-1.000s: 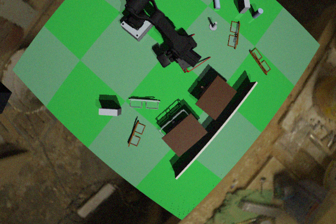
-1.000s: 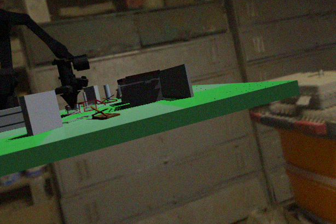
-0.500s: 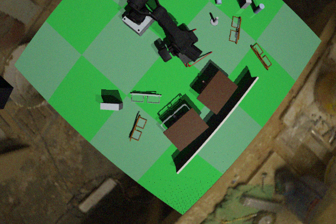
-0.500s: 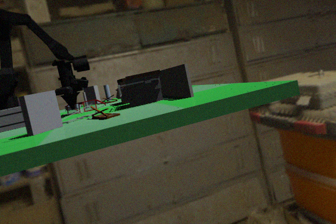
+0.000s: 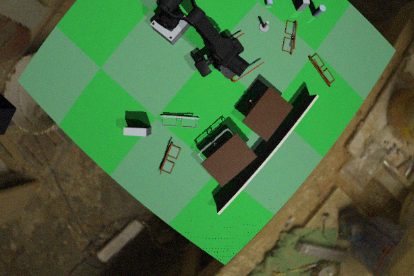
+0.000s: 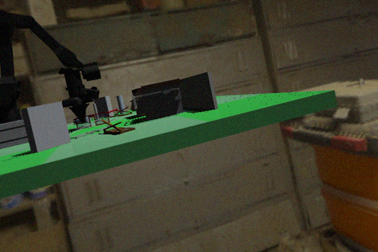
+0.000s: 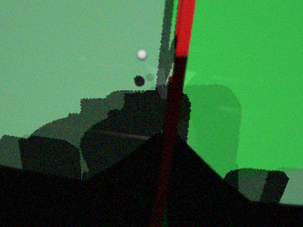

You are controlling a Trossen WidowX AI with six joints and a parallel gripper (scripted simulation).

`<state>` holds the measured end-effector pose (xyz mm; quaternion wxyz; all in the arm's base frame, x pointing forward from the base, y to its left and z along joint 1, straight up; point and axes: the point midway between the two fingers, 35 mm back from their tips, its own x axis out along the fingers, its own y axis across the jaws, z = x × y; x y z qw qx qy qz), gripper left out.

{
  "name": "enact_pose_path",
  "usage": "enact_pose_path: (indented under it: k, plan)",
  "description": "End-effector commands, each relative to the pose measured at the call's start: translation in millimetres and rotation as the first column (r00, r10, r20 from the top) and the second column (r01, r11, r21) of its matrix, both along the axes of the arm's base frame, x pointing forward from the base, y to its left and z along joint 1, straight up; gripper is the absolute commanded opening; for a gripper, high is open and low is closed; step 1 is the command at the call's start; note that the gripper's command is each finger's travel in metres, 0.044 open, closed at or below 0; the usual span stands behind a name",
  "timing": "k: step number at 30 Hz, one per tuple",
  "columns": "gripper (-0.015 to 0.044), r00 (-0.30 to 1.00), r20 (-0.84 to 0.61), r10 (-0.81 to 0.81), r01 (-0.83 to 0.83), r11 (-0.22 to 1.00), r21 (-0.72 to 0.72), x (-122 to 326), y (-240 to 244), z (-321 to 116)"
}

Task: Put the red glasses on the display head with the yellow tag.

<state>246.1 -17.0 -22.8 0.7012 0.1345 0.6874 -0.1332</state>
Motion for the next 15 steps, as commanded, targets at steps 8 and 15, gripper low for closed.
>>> enact_pose_path:
  k: [8, 15]
  plan:
    - [0.0, 1.0, 0.0, -0.001, 0.001, 1.0, -0.001, 3, 0, 44]
    - [0.0, 1.0, 0.0, -0.002, 0.002, 1.0, -0.002, 1, 1, 90]
